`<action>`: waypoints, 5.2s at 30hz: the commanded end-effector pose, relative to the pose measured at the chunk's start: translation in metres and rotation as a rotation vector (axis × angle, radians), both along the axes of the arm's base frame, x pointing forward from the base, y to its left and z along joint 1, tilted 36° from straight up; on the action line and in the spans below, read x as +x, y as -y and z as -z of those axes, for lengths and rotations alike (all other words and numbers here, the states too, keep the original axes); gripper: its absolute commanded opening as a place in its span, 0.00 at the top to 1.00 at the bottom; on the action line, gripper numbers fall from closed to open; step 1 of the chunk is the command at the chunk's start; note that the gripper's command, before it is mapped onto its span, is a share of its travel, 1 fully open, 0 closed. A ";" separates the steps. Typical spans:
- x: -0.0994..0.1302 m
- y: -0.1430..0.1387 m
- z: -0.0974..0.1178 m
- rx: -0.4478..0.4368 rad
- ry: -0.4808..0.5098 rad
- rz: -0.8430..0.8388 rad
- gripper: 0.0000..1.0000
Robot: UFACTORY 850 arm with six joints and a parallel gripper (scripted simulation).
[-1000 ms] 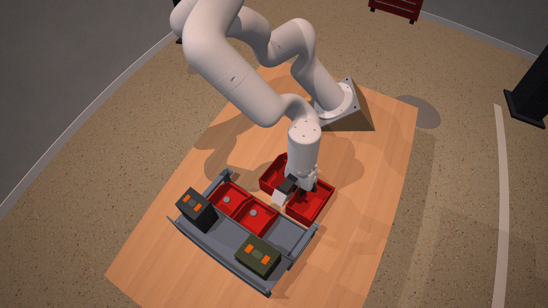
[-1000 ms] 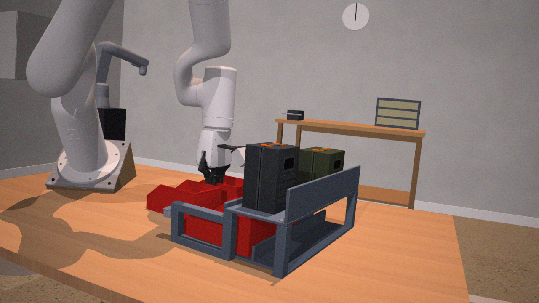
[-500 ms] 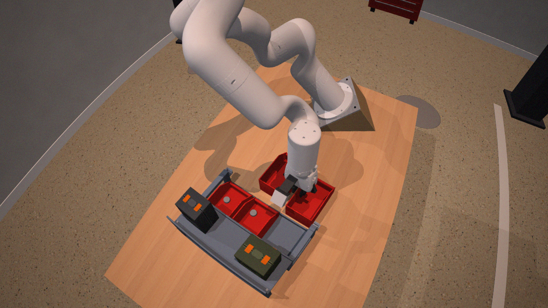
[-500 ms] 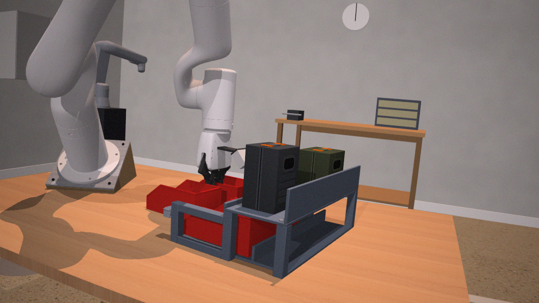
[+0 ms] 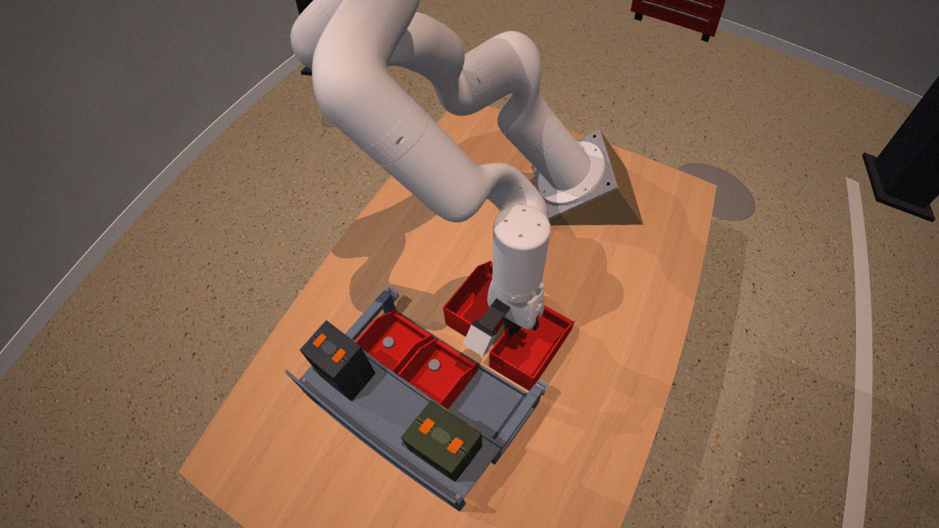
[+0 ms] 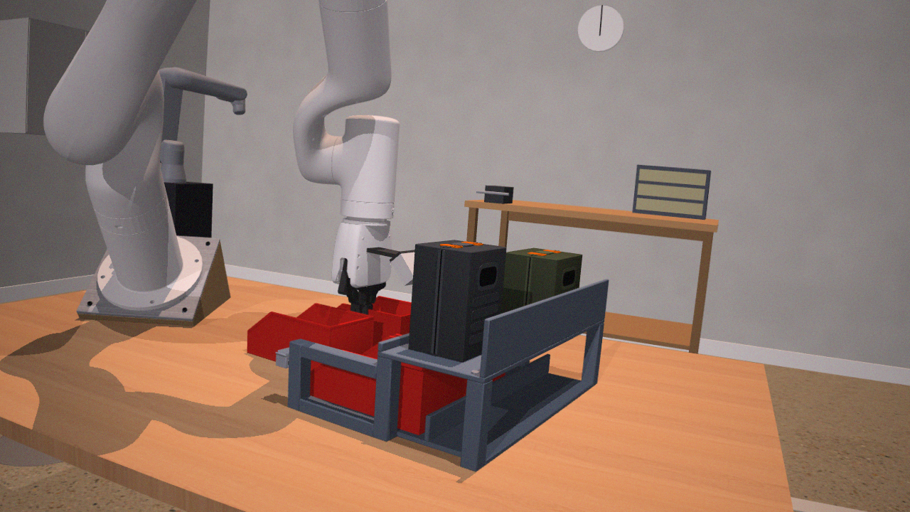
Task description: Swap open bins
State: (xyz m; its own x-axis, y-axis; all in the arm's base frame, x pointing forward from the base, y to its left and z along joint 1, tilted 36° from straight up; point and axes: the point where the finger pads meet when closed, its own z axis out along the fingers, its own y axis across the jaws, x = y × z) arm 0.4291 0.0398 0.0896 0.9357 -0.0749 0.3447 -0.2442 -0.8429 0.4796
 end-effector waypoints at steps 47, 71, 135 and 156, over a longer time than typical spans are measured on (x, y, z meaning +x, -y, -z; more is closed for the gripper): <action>-0.007 -0.016 -0.024 0.000 0.001 0.000 1.00; -0.021 -0.044 -0.067 0.000 0.001 0.000 1.00; -0.102 0.147 -0.172 0.001 0.001 0.000 1.00; -0.114 0.177 -0.188 0.001 0.001 0.000 1.00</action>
State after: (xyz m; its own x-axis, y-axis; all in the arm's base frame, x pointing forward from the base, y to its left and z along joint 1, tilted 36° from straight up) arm 0.3150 -0.1364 0.2766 0.9356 -0.0751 0.3451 -0.2445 -0.8429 0.4794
